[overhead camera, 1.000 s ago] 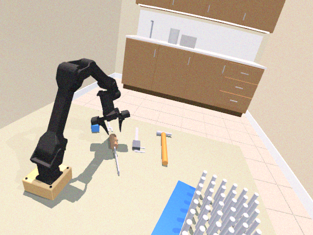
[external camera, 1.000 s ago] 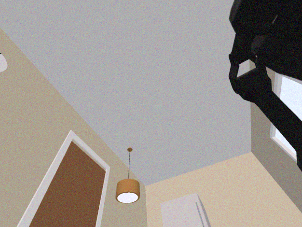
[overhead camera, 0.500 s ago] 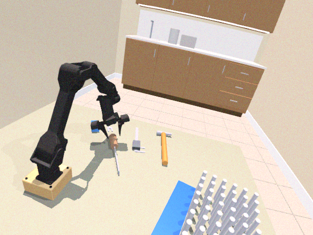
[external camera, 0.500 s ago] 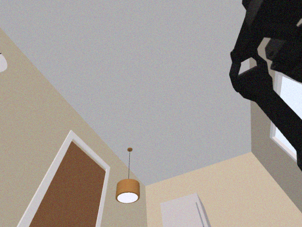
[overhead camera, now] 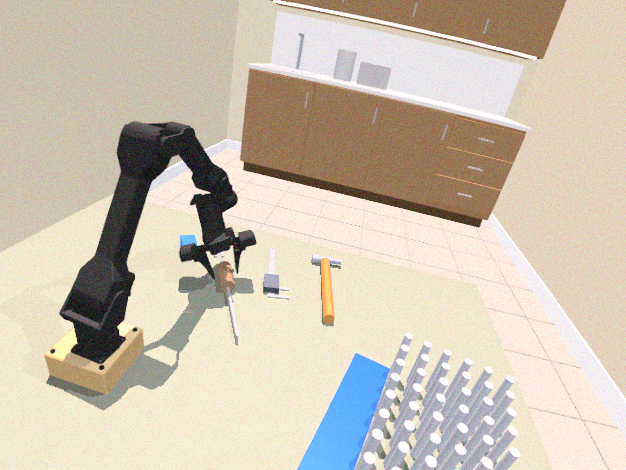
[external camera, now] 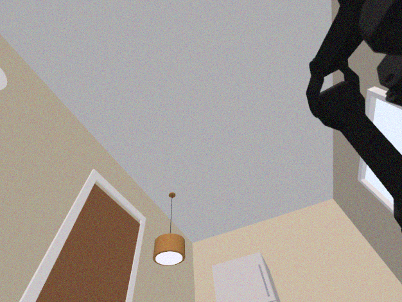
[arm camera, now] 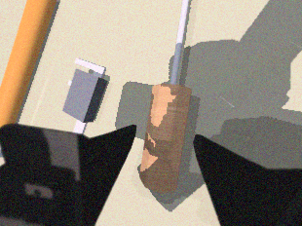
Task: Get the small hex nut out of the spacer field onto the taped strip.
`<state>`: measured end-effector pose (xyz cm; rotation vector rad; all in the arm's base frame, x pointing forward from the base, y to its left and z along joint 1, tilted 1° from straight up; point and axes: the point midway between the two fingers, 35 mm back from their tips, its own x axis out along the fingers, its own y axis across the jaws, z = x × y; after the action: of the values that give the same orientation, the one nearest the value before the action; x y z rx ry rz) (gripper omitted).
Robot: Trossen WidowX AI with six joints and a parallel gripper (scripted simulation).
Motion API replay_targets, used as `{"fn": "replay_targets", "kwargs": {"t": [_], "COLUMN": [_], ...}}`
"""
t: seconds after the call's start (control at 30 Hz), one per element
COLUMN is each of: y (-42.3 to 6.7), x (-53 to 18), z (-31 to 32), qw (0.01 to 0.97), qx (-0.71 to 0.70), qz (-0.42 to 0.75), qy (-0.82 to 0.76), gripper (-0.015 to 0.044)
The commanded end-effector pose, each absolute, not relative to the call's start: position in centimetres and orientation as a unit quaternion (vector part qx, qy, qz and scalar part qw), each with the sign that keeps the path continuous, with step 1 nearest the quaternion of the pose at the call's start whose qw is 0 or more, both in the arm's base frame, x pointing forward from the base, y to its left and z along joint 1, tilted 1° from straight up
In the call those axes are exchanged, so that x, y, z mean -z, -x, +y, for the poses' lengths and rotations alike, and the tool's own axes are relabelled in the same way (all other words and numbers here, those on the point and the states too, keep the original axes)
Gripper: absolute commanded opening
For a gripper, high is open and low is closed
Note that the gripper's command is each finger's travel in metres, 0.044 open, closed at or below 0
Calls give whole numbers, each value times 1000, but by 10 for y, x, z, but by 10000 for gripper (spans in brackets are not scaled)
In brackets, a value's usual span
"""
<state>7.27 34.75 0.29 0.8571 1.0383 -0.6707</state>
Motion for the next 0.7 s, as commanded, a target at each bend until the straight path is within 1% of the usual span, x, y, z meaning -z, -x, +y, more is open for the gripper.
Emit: {"fn": "replay_targets", "kwargs": {"t": [0.0, 0.1, 0.37, 0.53, 0.57, 0.67], "y": [-73, -73, -73, -73, -73, -74], "x": [1, 1, 1, -19, -25, -43], "z": [347, 347, 347, 352, 354, 356], "qw": [730, 730, 730, 730, 730, 730], "qx": [305, 305, 305, 304, 304, 304], "qz": [470, 470, 470, 470, 470, 470], "qy": [-393, -393, -393, -393, -393, -392], "gripper": [280, 201, 148, 17, 0, 0]}}
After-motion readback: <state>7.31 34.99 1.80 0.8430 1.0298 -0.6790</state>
